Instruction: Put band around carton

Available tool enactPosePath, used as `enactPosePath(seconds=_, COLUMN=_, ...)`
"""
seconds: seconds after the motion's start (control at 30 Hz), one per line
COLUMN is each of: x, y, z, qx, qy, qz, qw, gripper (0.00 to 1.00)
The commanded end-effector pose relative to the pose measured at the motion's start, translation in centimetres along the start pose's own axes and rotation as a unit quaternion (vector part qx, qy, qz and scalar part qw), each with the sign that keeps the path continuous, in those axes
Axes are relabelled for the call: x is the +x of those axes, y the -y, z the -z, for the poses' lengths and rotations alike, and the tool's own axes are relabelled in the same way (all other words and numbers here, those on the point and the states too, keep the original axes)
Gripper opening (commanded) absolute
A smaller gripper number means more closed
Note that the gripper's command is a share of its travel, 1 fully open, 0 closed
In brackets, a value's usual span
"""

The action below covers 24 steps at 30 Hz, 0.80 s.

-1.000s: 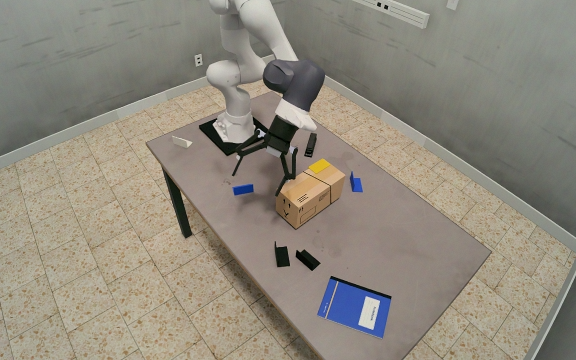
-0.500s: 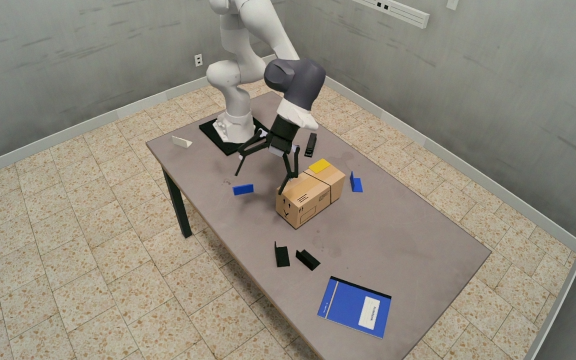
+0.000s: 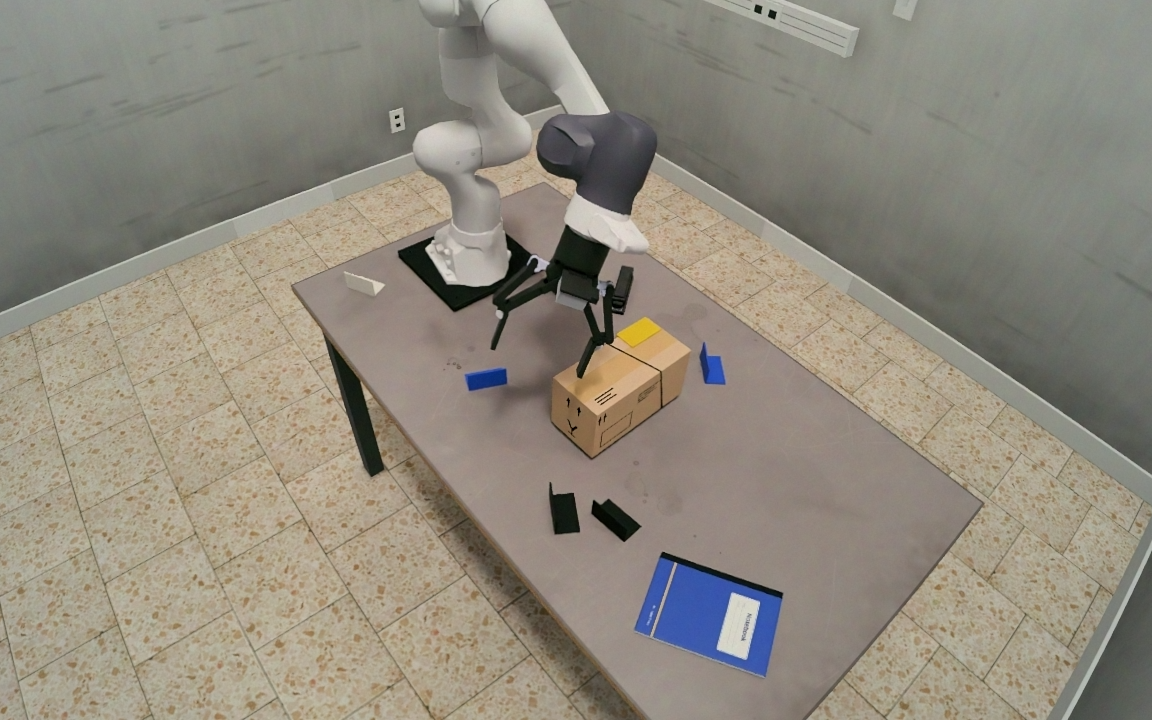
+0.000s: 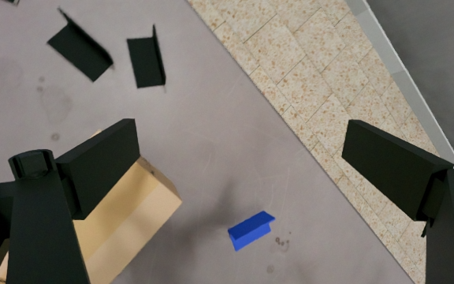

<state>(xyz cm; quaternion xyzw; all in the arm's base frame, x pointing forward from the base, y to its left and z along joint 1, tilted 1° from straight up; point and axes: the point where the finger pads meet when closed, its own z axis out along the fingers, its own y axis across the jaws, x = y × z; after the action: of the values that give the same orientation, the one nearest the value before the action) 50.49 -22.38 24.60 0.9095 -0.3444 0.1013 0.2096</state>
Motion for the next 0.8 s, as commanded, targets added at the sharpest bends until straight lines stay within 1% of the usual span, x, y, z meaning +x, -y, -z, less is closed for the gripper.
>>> enactPosePath(seconds=0.0, x=-1.3, y=1.0, z=0.2, qx=0.015, qy=0.018, qz=0.06, qw=0.998, gripper=1.0)
enactPosePath(seconds=0.2, x=-3.5, y=3.0, z=1.0, qx=0.045, qy=0.04, qz=0.112, qw=0.992, gripper=1.0)
enactPosePath(seconds=0.37, x=-5.4, y=4.8, z=1.8, qx=0.073, qy=0.056, qz=0.157, qw=0.983, gripper=1.0)
enactPosePath(seconds=0.43, x=-5.4, y=4.8, z=1.8, qx=0.073, qy=0.056, qz=0.157, qw=0.983, gripper=1.0)
enactPosePath(seconds=0.77, x=-9.1, y=8.1, z=3.6, qx=0.131, qy=0.08, qz=0.244, qw=0.958, gripper=1.0)
